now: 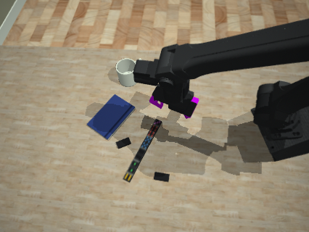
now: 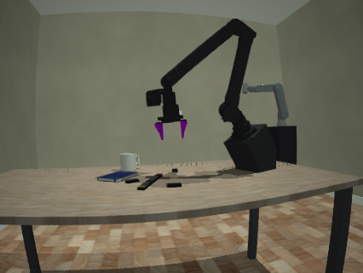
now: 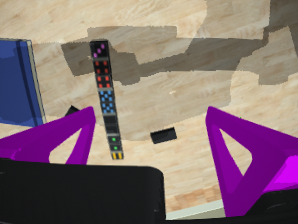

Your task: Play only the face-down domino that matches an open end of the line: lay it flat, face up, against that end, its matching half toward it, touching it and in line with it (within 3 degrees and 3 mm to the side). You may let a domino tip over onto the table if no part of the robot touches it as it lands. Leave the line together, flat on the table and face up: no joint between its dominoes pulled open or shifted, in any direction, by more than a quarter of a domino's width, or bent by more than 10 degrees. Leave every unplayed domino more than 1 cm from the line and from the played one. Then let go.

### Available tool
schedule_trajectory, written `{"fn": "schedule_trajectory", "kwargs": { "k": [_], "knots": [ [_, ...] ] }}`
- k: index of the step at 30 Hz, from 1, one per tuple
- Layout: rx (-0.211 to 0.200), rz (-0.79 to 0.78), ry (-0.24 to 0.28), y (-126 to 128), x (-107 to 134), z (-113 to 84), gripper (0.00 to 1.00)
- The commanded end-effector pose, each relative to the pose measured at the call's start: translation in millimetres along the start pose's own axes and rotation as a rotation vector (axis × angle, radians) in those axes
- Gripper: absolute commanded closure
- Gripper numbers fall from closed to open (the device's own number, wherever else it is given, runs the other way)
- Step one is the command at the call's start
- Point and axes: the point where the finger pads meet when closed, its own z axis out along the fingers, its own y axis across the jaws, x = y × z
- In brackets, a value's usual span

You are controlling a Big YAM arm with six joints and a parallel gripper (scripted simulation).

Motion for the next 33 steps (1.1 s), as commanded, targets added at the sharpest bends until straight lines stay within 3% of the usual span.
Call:
{"fn": "schedule_trajectory", "kwargs": {
  "k": [1,3,4,13,33],
  "knots": [
    [0.009,-0.003,-0.005,1,-3,-2.9,0.07],
    [0.009,-0.003,-0.005,1,-3,-2.9,0.07],
    [-0.009,-0.002,0.001,-3,0,-8.0,0.07],
    [0.003,-0.002,-0.003,-44,-8,-43.8,0.07],
    [-0.008,0.009,0.000,-44,-7,-42.9,0.07]
  ]
}}
